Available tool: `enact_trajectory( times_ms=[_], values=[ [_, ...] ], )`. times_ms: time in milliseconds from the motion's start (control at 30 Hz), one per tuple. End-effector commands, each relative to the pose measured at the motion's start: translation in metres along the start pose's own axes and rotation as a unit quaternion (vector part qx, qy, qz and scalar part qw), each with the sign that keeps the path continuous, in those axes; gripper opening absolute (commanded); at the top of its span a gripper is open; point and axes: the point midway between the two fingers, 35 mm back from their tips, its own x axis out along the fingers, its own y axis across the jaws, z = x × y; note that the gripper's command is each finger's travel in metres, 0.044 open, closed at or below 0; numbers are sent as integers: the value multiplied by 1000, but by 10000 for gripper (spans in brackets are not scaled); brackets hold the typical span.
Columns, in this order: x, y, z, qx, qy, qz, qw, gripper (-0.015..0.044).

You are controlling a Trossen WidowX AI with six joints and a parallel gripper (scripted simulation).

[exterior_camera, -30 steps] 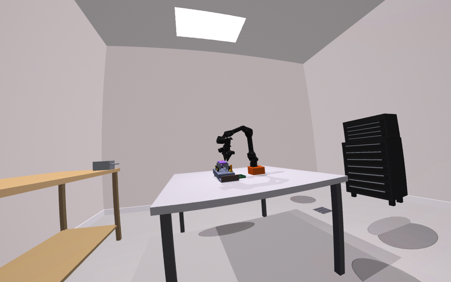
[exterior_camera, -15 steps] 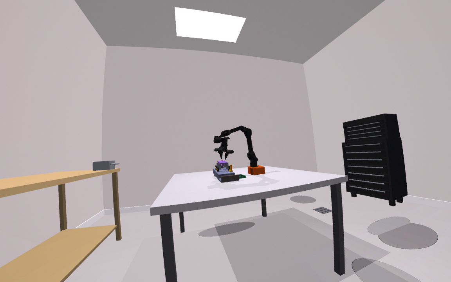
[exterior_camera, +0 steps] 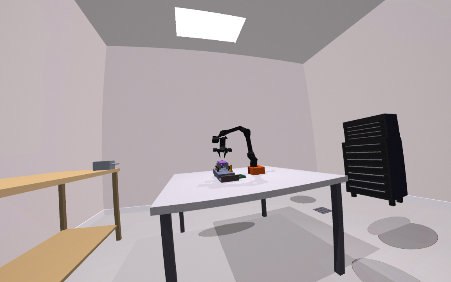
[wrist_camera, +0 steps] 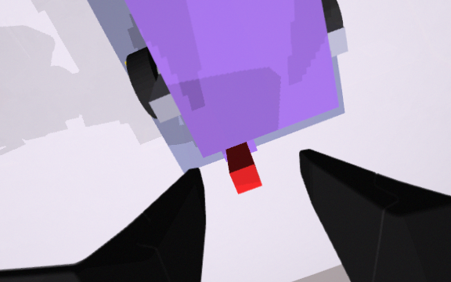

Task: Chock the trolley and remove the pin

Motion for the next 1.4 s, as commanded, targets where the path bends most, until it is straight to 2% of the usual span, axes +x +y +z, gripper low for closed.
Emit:
enact_trajectory(
  times_ms=[0,367,1367],
  values=[
    [3,0,-16,-69,11,12,998,190],
    [5,0,-23,-97,14,16,995,190],
    [45,1,-24,-97,15,16,995,190]
  ],
)
